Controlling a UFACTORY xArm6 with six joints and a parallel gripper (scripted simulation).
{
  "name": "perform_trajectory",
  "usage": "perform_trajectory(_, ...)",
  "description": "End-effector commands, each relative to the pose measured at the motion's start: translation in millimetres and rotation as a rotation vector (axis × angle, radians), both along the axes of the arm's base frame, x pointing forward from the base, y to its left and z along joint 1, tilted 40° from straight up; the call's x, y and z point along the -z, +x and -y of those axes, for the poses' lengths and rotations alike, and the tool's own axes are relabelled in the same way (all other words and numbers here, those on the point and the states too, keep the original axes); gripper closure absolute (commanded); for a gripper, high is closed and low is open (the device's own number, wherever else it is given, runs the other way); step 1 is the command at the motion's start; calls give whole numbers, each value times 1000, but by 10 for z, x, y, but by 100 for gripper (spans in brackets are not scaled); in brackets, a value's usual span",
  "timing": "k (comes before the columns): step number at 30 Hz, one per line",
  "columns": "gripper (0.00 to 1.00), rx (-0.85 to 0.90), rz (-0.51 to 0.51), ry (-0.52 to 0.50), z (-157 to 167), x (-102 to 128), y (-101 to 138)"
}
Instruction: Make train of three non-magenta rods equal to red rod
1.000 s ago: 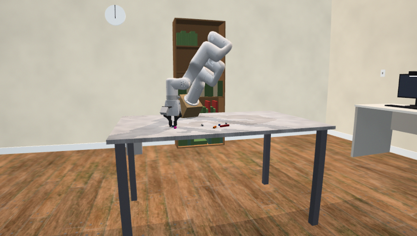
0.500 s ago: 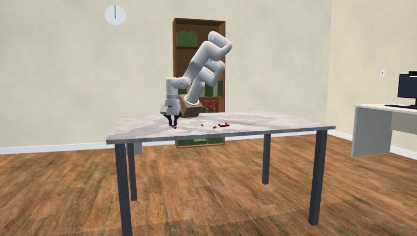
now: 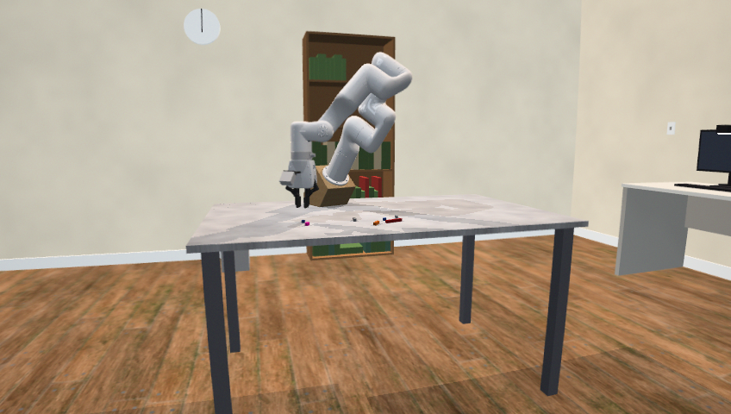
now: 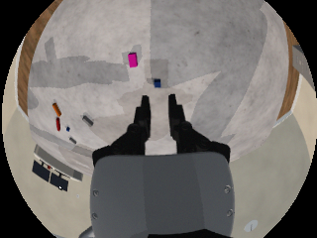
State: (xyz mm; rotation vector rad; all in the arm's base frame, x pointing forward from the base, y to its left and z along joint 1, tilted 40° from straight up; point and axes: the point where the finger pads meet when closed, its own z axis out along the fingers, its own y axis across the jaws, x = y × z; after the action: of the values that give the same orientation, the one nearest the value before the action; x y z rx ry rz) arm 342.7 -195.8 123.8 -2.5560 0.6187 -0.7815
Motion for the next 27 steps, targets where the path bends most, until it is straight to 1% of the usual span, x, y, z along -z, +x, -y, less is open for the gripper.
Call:
perform_trajectory(1, 76, -2, 0, 3, 58, -216, -153)
perform_trajectory(10, 76, -2, 0, 3, 81, -287, -208)
perform_trajectory(11, 0, -2, 0, 3, 81, -287, -208)
perform_trajectory(27, 0, -2, 0, 3, 81, -287, -208)
